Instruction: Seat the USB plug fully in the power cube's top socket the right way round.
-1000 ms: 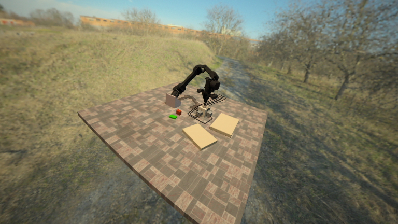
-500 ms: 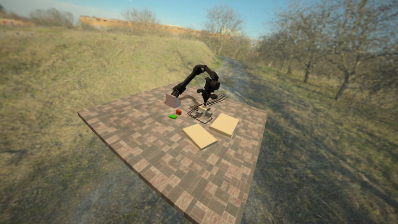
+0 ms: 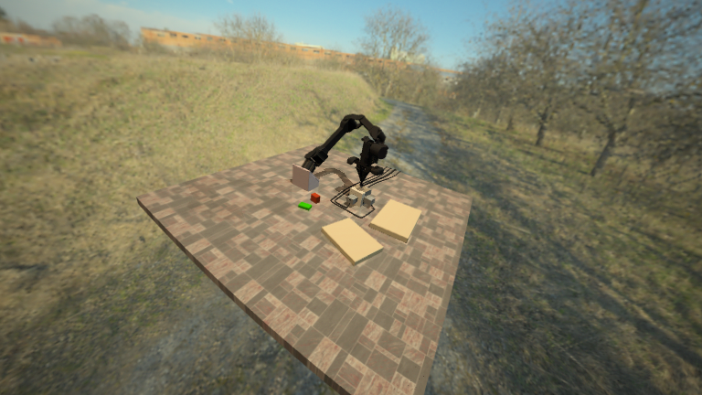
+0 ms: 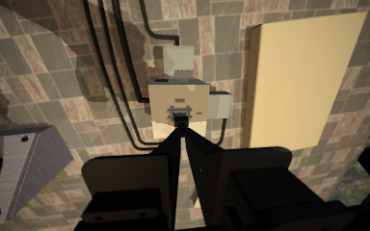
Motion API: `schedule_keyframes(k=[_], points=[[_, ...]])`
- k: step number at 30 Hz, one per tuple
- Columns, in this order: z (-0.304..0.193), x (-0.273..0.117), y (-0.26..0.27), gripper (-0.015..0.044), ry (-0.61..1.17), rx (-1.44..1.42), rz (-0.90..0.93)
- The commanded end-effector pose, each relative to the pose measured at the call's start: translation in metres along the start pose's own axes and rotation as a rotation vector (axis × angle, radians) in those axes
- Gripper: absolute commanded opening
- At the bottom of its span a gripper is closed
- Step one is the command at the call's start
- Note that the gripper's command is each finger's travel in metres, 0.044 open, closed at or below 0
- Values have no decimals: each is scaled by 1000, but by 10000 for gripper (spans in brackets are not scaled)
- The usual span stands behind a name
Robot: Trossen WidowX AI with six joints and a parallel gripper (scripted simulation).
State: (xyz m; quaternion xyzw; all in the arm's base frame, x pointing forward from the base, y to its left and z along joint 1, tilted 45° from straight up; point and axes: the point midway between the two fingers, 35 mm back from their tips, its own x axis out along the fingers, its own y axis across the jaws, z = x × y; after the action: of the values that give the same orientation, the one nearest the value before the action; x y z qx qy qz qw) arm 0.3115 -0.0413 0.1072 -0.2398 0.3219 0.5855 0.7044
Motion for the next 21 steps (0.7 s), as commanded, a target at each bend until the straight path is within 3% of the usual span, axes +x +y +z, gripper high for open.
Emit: schedule_keyframes(k=[1, 21], points=[[-1, 0, 0, 0, 6, 4, 0], [-1, 3, 0, 0, 6, 4, 0]])
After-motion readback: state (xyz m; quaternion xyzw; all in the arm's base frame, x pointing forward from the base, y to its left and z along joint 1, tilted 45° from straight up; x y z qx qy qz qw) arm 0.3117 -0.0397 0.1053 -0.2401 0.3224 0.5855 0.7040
